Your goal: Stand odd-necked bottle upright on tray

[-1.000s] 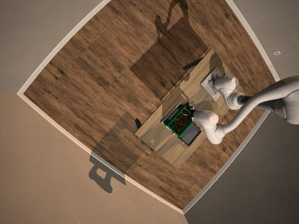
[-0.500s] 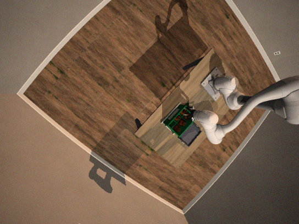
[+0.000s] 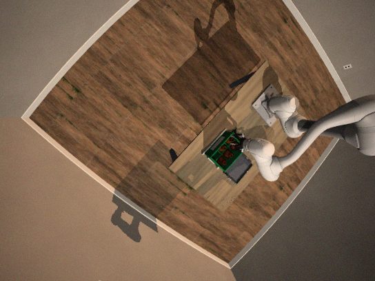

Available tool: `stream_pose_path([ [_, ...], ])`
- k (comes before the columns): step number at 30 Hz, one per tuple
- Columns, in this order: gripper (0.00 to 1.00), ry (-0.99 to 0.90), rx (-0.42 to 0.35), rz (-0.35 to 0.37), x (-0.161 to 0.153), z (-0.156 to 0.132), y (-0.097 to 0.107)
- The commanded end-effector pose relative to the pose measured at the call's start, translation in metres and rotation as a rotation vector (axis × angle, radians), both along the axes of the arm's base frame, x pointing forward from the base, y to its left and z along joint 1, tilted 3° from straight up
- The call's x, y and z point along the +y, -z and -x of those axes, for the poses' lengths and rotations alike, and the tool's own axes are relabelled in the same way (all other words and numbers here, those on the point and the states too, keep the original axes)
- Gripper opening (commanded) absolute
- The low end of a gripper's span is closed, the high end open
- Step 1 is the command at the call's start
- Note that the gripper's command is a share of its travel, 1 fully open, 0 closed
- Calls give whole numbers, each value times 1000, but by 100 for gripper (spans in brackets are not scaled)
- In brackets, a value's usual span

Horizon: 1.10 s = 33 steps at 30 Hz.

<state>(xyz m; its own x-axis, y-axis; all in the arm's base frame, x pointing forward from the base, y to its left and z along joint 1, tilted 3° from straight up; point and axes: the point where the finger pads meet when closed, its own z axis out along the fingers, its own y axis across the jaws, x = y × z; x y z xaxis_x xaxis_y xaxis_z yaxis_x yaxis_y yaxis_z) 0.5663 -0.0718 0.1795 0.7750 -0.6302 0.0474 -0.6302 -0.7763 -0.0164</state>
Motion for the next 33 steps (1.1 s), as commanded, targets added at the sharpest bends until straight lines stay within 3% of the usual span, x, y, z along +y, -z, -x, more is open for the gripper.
stream_pose_path([
  [1, 38, 0, 0, 0, 0, 0, -5],
  [23, 38, 0, 0, 0, 1, 3, -67],
  [33, 38, 0, 0, 0, 1, 4, -79],
])
